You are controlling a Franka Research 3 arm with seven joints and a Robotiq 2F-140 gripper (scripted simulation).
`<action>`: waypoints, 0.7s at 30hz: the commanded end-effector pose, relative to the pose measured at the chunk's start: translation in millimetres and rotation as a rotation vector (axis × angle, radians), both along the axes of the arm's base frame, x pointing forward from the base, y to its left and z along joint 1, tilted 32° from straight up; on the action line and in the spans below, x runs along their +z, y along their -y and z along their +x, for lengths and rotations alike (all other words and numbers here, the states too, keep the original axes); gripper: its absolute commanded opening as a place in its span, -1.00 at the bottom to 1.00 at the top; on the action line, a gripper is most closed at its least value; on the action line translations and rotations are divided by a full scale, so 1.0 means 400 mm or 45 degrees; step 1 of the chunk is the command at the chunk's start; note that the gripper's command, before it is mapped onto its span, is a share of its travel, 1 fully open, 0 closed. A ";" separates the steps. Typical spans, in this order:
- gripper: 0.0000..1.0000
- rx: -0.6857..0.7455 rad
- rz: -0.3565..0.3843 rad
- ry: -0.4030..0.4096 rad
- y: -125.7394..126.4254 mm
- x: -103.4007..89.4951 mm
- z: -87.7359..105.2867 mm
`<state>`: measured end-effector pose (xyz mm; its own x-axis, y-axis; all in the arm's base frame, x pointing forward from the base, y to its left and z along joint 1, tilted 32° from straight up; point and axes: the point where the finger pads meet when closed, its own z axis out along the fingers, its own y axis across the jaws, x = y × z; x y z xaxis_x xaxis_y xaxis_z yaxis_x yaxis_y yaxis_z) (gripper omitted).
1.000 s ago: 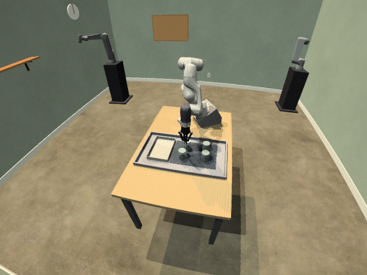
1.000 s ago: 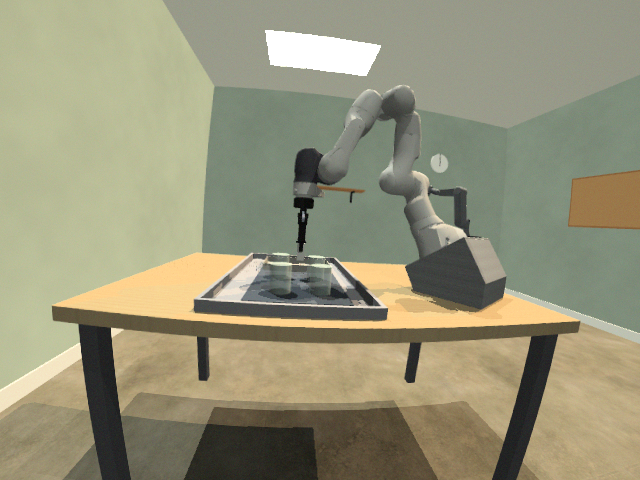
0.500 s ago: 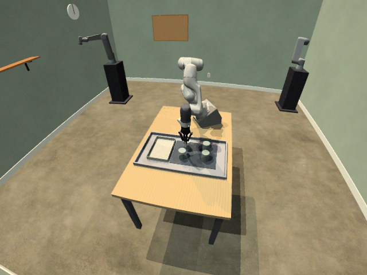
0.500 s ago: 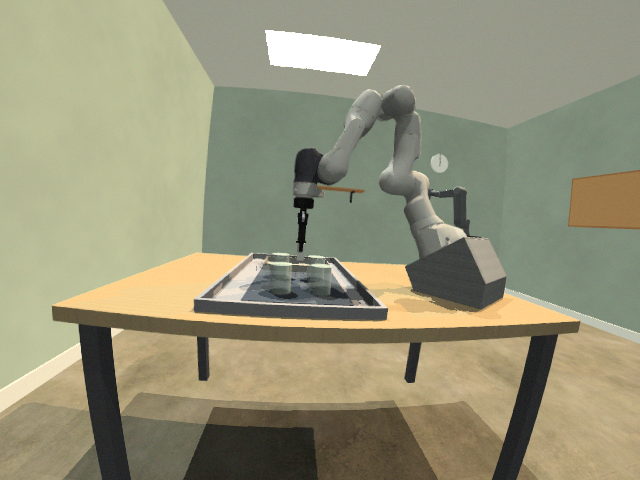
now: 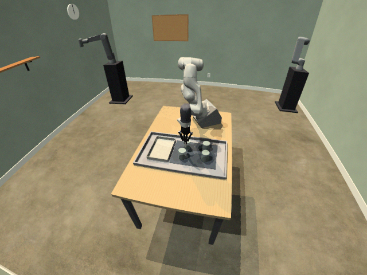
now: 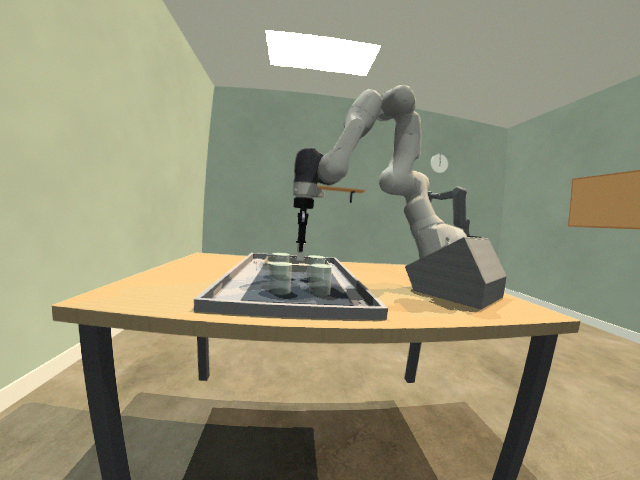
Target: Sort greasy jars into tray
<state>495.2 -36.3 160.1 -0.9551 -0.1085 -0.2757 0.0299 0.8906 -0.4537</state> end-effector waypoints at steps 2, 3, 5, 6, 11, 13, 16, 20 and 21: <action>-1.00 -0.002 0.003 0.006 -0.003 0.000 0.003; -1.00 -0.002 0.003 0.006 -0.003 0.000 0.003; -1.00 -0.002 0.003 0.006 -0.020 0.033 -0.009; -1.00 -0.002 0.003 0.006 -0.028 0.049 -0.014; -1.00 -0.002 0.003 0.006 -0.070 0.130 -0.043; -1.00 -0.002 0.003 0.006 -0.087 0.162 -0.054; -1.00 -0.002 0.003 0.006 -0.087 0.162 -0.054; -1.00 -0.002 0.003 0.006 -0.123 0.144 -0.053; -1.00 -0.002 0.003 0.006 -0.140 0.135 -0.052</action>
<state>481.3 7.4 222.8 -0.9471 -0.1210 -0.2974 0.0289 0.8904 -0.4543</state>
